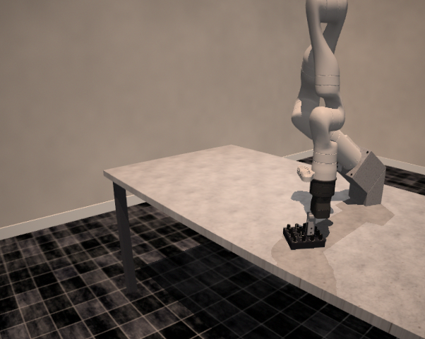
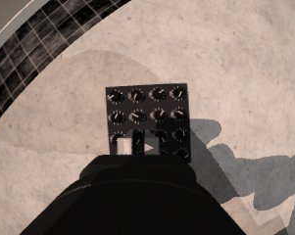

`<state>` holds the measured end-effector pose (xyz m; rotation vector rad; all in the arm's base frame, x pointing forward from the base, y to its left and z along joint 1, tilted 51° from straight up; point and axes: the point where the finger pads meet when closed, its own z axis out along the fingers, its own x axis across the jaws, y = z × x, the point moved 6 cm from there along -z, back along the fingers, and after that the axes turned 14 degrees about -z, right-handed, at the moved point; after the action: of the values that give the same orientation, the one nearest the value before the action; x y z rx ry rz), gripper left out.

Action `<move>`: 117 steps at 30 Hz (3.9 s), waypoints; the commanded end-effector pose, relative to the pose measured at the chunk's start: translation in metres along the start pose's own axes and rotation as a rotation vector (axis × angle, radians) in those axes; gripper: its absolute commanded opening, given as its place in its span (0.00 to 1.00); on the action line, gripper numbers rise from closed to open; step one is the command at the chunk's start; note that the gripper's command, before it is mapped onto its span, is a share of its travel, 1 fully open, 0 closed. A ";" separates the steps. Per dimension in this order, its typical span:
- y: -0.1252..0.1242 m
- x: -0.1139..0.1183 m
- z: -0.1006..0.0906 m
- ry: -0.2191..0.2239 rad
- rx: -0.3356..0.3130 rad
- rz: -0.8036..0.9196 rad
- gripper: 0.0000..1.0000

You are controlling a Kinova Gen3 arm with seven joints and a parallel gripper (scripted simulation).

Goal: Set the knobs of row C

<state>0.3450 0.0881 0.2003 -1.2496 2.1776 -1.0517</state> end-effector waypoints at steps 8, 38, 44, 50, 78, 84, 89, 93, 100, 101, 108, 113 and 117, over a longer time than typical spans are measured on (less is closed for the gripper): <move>0.002 0.000 0.001 -0.002 -0.003 -0.014 0.30; 0.002 0.000 0.001 -0.002 -0.003 -0.065 0.30; 0.002 -0.001 0.001 -0.003 -0.003 -0.113 0.30; 0.001 0.000 0.001 -0.003 -0.002 -0.174 0.30; 0.001 0.000 0.000 -0.002 -0.001 -0.722 0.30; 0.001 0.001 0.000 -0.002 -0.001 -0.855 0.30; 0.001 0.001 0.000 -0.002 -0.001 -0.992 0.30; 0.001 0.001 0.000 -0.001 -0.001 -1.098 0.30; 0.001 0.001 0.000 -0.001 -0.002 -1.223 0.30; 0.001 0.001 0.000 -0.001 -0.002 -1.246 0.30; 0.001 0.001 0.000 -0.001 -0.002 -1.396 0.30; 0.001 0.001 0.000 -0.001 -0.002 -1.450 0.30; 0.001 0.001 0.000 -0.001 -0.002 -1.513 0.30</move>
<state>0.3448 0.0889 0.1999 -2.8849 0.9397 -1.4085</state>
